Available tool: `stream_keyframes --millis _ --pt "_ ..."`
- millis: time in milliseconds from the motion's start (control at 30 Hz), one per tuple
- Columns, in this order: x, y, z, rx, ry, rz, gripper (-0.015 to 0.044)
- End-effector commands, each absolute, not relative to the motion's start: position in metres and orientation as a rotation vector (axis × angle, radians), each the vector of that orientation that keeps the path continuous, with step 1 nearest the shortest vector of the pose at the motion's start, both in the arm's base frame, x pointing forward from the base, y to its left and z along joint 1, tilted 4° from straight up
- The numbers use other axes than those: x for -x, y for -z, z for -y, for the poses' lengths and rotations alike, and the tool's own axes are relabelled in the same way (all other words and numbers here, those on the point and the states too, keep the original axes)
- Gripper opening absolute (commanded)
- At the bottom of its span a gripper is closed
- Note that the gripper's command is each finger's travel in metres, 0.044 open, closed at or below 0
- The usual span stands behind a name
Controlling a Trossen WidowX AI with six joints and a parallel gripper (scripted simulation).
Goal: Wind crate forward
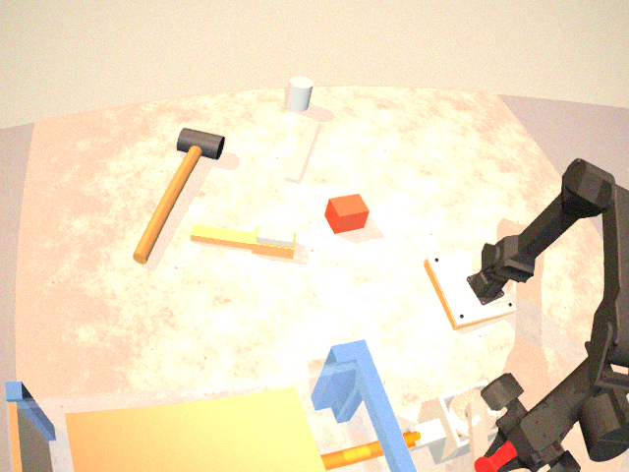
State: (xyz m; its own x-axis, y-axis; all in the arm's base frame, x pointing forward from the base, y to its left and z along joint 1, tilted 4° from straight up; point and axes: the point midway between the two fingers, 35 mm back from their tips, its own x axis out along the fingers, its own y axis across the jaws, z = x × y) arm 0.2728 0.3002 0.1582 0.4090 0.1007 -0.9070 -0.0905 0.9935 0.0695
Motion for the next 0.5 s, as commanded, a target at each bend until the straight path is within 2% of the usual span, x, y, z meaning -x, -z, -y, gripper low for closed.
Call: stream_keyframes --millis 0,467 --pt "-0.257 -0.154 -0.307 -0.003 -0.139 -1.173 0.0000" --pt "-0.235 -0.155 -0.310 -0.004 -0.139 -1.175 0.0000"
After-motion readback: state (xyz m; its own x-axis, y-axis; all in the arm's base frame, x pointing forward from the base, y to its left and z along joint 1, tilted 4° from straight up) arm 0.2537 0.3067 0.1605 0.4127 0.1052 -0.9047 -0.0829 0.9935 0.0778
